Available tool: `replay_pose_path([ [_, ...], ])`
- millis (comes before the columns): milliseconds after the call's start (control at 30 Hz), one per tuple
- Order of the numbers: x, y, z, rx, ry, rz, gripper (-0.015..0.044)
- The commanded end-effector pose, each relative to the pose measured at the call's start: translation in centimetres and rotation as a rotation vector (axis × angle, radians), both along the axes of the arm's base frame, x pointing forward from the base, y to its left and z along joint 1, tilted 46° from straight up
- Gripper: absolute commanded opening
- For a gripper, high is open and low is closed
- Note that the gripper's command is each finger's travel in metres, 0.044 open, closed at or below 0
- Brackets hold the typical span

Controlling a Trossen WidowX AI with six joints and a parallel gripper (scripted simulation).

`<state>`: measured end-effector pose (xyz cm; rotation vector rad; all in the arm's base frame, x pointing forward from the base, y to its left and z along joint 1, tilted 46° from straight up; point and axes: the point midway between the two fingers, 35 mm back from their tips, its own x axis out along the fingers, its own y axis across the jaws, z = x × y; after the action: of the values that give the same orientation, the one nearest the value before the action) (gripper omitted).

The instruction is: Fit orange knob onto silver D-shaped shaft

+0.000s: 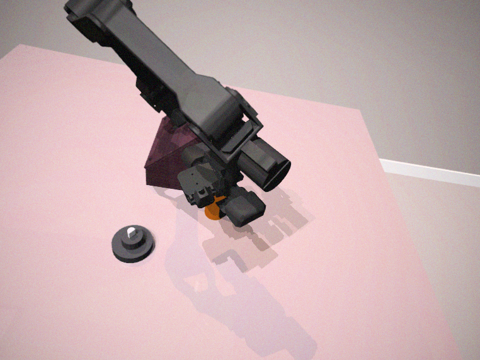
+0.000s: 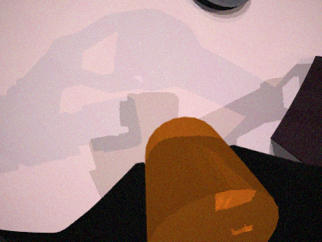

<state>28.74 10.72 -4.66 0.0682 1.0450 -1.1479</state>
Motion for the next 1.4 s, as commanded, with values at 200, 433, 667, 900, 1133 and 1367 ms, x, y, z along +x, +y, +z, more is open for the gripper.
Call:
replay_pose_path([
  [200,1.2,-2.5,1.7,0.013,-0.003,0.007,0.0],
  [433,1.8,-4.4,2.7,0.017,-0.003,0.009,0.0],
  [667,2.3,-6.4,3.8,0.018,-0.004,0.01,0.0],
  [900,2.5,-8.4,4.8,0.016,-0.005,0.01,0.0],
  [1133,2.6,-10.4,5.9,0.01,-0.006,0.009,0.0],
  [1367,2.5,-12.5,6.9,0.002,-0.006,0.007,0.0],
])
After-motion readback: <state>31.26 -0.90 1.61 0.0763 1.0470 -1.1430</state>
